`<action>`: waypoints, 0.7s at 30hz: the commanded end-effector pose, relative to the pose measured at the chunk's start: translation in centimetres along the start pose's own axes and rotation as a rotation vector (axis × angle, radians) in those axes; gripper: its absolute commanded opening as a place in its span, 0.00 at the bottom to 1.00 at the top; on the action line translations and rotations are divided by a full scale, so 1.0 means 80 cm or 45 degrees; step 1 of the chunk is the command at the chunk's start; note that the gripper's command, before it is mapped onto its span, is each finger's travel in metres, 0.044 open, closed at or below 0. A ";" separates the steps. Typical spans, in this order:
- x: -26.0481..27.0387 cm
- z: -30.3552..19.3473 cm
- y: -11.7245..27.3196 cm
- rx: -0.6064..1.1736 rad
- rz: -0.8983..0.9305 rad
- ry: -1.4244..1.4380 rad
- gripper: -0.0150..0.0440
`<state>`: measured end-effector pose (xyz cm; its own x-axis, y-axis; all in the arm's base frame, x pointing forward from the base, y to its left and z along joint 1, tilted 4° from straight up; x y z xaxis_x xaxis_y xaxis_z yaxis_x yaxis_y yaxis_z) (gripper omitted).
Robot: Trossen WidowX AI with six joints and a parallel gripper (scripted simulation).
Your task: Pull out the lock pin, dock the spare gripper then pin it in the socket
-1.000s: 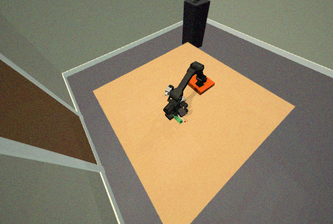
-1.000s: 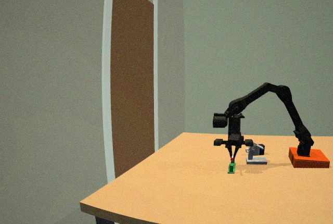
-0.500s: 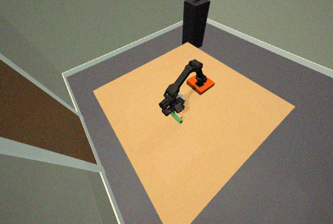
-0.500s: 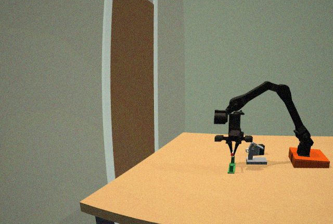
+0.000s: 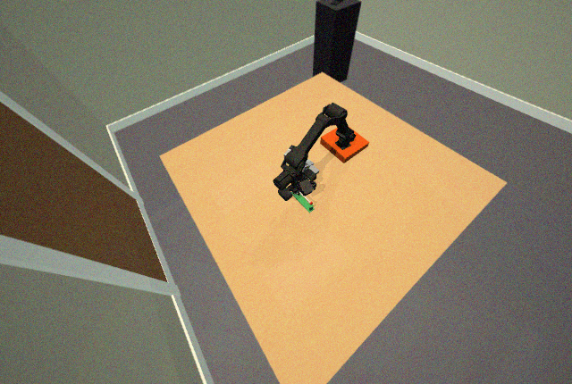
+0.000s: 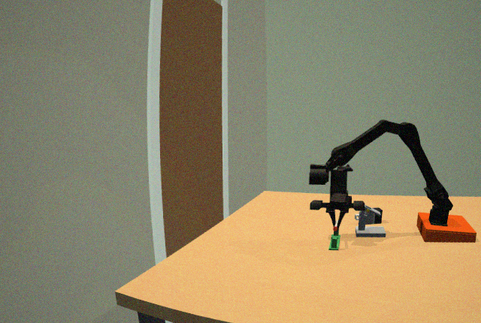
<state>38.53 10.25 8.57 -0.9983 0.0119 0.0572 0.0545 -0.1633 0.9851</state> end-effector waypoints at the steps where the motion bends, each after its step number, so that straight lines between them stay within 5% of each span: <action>1: 0.000 -0.001 -0.009 0.000 0.000 0.004 0.25; 21: 0.000 -0.004 -0.029 0.000 0.001 0.005 0.25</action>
<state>38.40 10.24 6.93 -0.9985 0.0113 0.0544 0.0518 -0.1639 0.9851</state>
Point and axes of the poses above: the point midway between the two fingers, 35 mm back from their tips, its own y axis back along the fingers, its own x axis across the jaws, z = x × y, the point moved 7 cm from there along y, back along the fingers, and after that the axes turned 7 degrees about -y, right-handed, at the moved point
